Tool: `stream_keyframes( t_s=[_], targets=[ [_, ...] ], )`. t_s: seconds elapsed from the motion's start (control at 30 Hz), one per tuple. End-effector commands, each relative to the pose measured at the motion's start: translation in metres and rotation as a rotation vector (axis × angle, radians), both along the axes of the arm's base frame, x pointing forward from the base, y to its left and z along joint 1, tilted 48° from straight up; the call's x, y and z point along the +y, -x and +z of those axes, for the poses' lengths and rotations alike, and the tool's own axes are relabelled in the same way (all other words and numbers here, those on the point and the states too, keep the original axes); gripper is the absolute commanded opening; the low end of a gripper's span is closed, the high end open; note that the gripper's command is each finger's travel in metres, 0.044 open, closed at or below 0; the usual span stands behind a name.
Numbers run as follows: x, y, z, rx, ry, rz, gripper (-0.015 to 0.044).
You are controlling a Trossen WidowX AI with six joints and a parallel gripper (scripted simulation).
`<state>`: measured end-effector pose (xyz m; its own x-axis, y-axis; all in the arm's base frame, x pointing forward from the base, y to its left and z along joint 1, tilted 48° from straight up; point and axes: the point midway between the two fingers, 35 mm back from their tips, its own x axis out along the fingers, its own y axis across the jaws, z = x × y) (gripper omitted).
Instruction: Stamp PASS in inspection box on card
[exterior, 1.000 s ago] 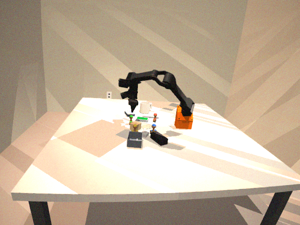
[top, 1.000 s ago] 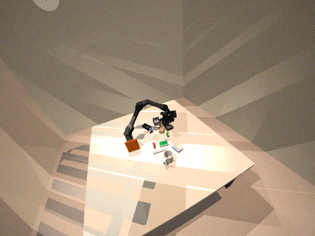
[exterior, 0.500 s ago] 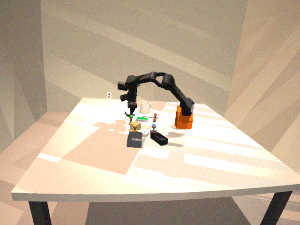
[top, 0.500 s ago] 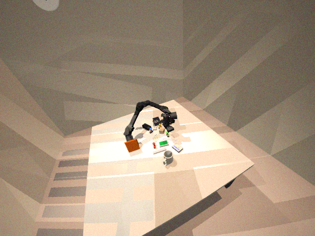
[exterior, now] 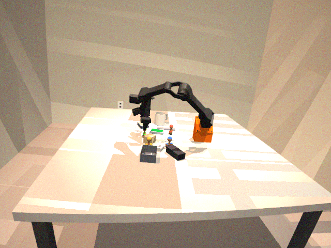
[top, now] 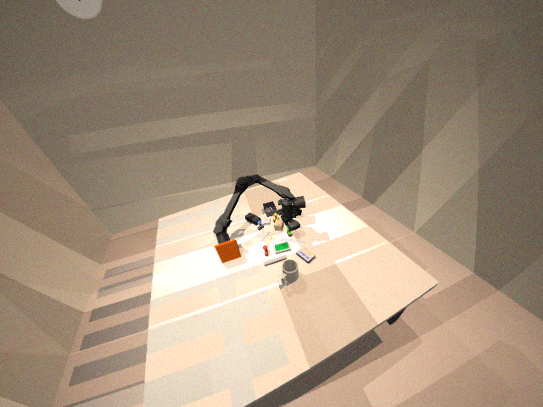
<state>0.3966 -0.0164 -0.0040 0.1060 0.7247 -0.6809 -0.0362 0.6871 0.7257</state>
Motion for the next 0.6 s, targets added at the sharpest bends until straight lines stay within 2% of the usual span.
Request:
stream_keyframes(
  t_s=[0.0,0.57],
  targets=[
    [0.008,0.001,-0.005,0.009,-0.008,0.0,0.0214],
    [0.024,0.0,-0.019,0.008,-0.011,0.0,0.0214]
  ],
)
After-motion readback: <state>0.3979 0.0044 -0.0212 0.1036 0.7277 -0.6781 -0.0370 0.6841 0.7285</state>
